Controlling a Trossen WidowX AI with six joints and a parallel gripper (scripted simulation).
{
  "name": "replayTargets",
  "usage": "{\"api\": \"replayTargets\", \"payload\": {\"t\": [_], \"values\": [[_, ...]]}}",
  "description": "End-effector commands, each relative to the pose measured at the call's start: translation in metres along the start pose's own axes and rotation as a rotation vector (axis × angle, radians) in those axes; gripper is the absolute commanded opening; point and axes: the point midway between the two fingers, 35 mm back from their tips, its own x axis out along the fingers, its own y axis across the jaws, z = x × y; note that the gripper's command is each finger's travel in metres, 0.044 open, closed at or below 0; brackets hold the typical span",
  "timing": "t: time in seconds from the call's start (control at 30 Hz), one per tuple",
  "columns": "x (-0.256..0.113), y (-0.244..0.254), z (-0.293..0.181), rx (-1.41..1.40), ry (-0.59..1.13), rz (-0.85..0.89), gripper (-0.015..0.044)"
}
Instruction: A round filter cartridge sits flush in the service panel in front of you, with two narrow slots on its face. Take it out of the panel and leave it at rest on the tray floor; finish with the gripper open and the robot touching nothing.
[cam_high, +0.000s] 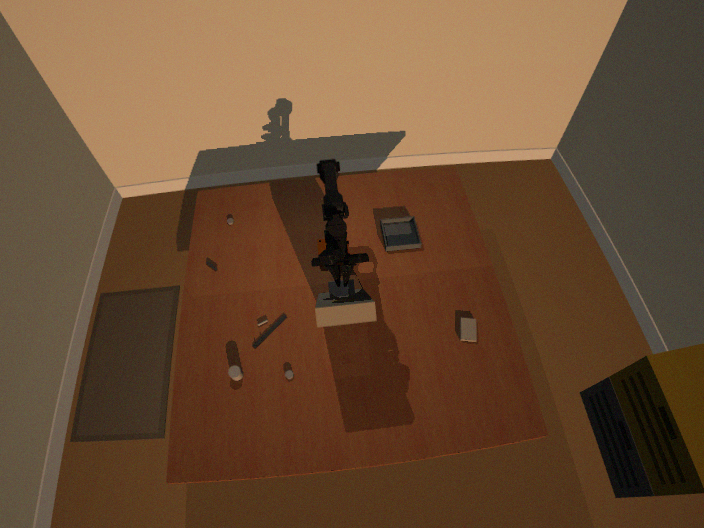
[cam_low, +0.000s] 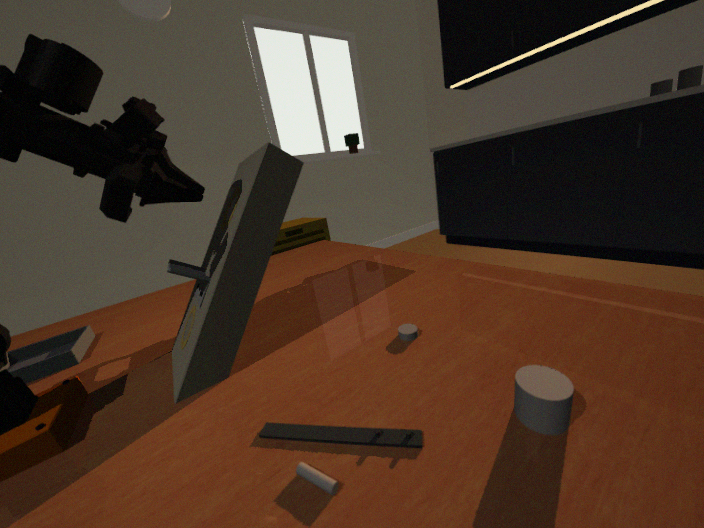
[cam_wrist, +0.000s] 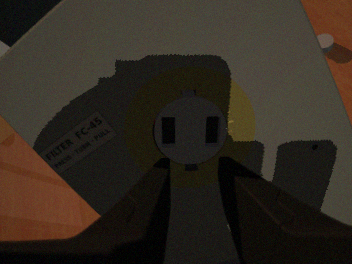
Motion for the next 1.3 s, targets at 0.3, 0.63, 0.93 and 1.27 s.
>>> {"api": "replayTargets", "payload": {"t": [0.3, 0.63, 0.93, 1.27], "values": [[0.024, -0.001, -0.003, 0.005, 0.010, -0.002, 0.0104], [0.039, -0.001, -0.004, 0.005, 0.010, -0.002, 0.0104], [0.040, -0.002, -0.005, 0.005, 0.010, -0.002, 0.0104], [0.040, -0.001, -0.004, 0.005, 0.010, -0.002, 0.0104]]}}
